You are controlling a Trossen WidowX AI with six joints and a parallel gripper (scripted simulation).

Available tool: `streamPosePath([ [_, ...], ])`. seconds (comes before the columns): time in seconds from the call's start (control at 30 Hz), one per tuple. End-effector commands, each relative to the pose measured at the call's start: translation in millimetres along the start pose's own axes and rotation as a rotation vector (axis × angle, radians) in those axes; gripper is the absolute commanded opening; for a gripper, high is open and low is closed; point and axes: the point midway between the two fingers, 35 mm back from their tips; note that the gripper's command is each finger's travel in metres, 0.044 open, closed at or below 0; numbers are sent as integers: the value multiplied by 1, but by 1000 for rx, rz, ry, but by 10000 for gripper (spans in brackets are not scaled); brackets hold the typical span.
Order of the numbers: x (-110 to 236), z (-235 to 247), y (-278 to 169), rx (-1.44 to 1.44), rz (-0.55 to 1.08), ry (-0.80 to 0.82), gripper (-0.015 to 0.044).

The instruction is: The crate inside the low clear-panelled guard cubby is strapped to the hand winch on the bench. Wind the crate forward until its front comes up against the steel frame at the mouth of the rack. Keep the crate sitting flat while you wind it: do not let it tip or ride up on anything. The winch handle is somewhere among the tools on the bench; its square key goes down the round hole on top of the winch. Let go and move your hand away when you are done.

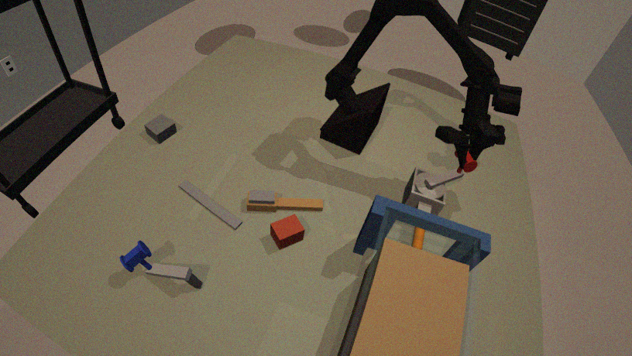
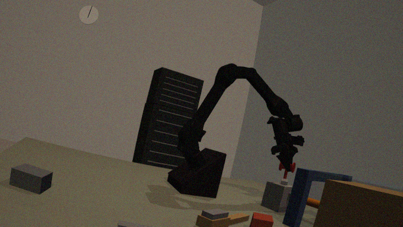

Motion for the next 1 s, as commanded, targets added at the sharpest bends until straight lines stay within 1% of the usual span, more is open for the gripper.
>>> streamPosePath([
  [0.0, 3, -3, -14, 15, 23, -6, 0],
  [0.97, 13, -17, -37, 16, 25, -7, 0],
])
Point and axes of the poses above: the point midway between the two fingers, 35 mm back from their tips, its own x axis back along the fingers, its own z axis across the jaws, y = z × x, and after that the axes turned 6 degrees about x, right-handed
